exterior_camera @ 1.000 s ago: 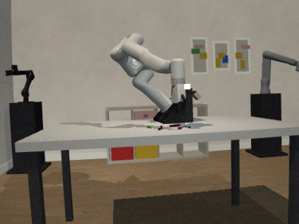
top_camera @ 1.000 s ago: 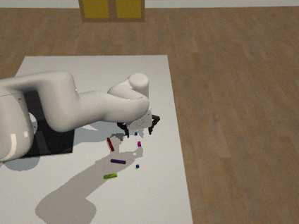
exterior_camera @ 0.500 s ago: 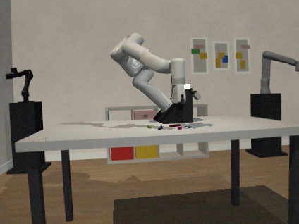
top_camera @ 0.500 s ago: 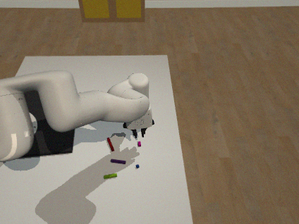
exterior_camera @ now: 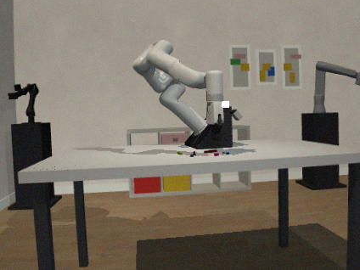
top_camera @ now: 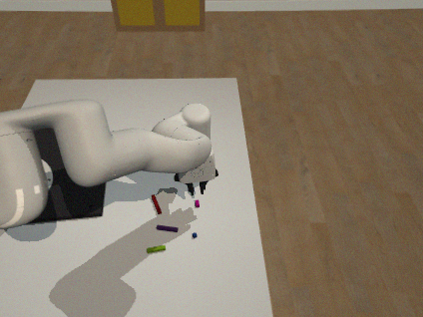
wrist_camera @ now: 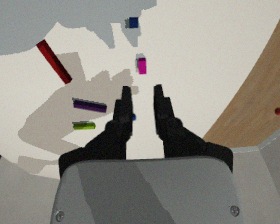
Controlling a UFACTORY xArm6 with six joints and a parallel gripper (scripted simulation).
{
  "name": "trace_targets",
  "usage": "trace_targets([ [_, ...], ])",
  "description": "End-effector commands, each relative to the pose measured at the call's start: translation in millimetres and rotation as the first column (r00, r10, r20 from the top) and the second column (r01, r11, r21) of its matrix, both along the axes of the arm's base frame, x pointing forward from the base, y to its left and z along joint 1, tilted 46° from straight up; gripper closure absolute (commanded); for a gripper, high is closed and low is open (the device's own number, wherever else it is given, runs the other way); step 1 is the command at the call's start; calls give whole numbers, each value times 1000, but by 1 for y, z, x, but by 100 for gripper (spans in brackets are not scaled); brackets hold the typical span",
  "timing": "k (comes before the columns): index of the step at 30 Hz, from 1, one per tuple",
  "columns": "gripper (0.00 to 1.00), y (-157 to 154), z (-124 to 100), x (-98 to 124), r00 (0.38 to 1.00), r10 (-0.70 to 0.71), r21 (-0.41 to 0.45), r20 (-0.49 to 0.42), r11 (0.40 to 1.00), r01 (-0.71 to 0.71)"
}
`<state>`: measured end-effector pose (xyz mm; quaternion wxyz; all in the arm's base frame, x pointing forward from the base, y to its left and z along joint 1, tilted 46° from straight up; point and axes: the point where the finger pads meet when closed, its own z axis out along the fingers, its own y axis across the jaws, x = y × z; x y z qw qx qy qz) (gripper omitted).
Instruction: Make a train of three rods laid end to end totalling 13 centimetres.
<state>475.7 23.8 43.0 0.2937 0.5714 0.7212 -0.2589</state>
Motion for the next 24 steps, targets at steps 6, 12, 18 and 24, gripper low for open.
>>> trace_targets([
  [6,76,1,1,1,1000,2,1,3,1000,-2],
  [12,76,1,1,1,1000,2,1,3,1000,-2],
  [18,76,0,0,1,1000,2,1,3,1000,-2],
  [24,76,-2,-2,2,1000,2,1,3,1000,-2],
])
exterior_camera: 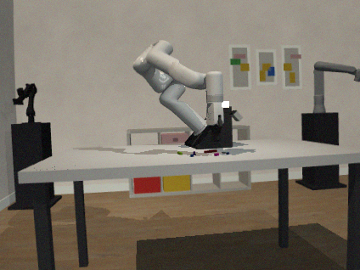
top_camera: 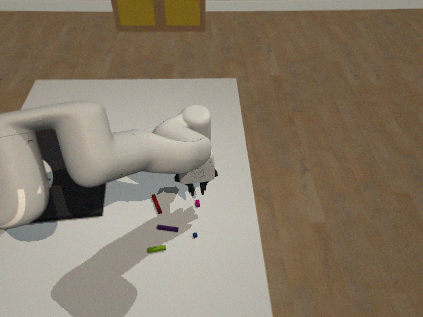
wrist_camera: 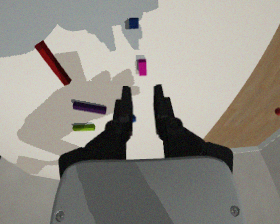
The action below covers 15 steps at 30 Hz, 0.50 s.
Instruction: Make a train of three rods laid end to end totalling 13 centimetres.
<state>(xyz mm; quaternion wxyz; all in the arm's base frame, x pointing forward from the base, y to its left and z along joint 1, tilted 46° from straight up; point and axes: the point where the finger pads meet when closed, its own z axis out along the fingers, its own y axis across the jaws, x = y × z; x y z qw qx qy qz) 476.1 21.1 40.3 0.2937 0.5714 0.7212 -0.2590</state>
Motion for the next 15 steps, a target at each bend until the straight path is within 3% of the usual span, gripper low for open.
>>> trace_targets([
  [1,76,0,0,1,1000,2,2,3,1000,-2],
  [15,76,-14,-14,4,1000,2,2,3,1000,-2],
])
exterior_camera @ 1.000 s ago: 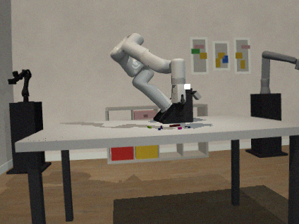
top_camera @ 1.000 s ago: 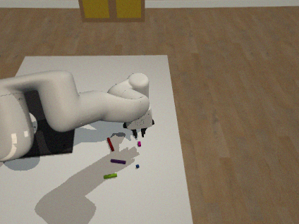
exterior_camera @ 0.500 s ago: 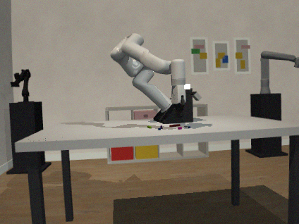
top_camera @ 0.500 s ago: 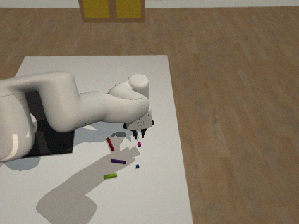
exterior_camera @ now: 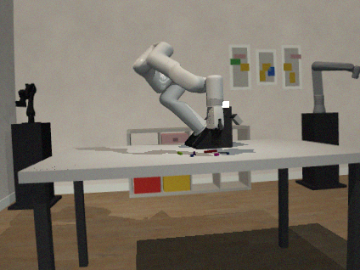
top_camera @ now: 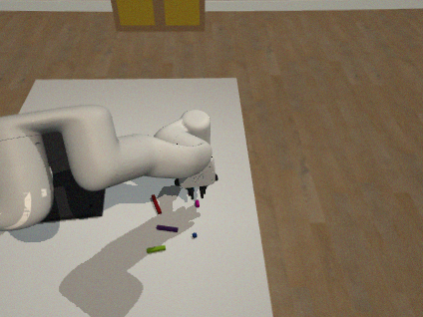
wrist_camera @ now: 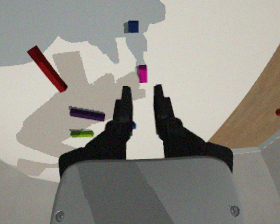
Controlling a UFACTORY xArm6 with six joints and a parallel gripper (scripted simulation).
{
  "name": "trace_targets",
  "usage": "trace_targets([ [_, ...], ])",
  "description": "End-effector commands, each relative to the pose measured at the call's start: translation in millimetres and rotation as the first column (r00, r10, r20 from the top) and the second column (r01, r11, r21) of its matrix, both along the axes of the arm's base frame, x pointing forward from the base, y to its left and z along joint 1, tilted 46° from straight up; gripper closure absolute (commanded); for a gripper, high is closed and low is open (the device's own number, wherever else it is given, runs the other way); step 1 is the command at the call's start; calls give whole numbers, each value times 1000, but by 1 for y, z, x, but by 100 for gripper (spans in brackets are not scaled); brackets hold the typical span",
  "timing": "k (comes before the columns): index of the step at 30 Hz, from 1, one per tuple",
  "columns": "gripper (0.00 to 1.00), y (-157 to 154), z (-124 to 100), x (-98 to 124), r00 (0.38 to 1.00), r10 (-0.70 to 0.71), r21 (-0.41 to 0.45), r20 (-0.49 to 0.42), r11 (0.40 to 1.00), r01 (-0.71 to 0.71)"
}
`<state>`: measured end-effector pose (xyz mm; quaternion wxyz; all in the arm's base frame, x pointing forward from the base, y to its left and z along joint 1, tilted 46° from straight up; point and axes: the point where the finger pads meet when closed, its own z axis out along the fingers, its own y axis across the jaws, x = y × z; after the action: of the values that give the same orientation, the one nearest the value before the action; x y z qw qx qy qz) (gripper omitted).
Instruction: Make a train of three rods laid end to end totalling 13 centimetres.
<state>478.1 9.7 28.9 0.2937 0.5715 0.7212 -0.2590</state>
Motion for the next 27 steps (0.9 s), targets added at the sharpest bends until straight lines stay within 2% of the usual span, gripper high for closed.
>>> trace_targets([
  [1,76,-2,-3,2,1000,2,1,3,1000,-2],
  [27,76,-21,-21,5,1000,2,1,3,1000,-2],
])
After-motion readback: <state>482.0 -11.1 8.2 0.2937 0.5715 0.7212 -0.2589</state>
